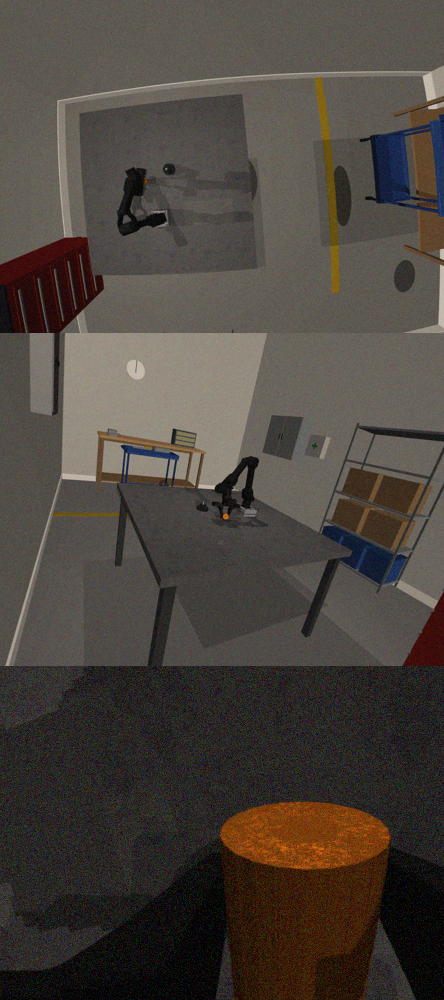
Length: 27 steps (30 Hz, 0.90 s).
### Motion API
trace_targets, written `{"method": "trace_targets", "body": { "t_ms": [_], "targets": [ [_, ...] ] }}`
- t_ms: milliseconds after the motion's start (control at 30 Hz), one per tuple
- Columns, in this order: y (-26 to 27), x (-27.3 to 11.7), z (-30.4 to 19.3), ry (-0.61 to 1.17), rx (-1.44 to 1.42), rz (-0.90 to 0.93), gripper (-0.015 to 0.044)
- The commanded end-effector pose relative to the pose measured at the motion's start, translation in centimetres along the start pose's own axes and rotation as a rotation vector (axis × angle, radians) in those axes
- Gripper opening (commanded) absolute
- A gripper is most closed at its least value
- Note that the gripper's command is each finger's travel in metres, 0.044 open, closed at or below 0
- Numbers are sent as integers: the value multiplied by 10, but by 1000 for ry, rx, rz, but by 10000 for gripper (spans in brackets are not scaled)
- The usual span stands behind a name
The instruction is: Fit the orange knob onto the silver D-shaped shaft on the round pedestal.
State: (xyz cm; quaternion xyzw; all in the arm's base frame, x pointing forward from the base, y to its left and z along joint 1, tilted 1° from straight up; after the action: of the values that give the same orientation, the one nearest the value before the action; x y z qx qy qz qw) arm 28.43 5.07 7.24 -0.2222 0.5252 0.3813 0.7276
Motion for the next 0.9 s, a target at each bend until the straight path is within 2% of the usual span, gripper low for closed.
{"method": "trace_targets", "body": {
  "t_ms": [0, 867],
  "targets": [
    [-1, -4, -8, -65, -6, 10, 179],
    [-14, -8, -62, -489, -7, 114, 179]
  ]
}}
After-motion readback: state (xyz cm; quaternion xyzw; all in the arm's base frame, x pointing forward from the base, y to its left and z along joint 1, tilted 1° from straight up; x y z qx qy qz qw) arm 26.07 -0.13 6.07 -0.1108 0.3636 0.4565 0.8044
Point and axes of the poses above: the point midway between the two fingers, 35 mm back from their tips, its own x axis out along the fingers, its own y axis across the jaws, z = x × y, the point moved 7 cm from there along -x, back along the fingers, and after that the axes turned 14 degrees about x, right-handed, at the moved point
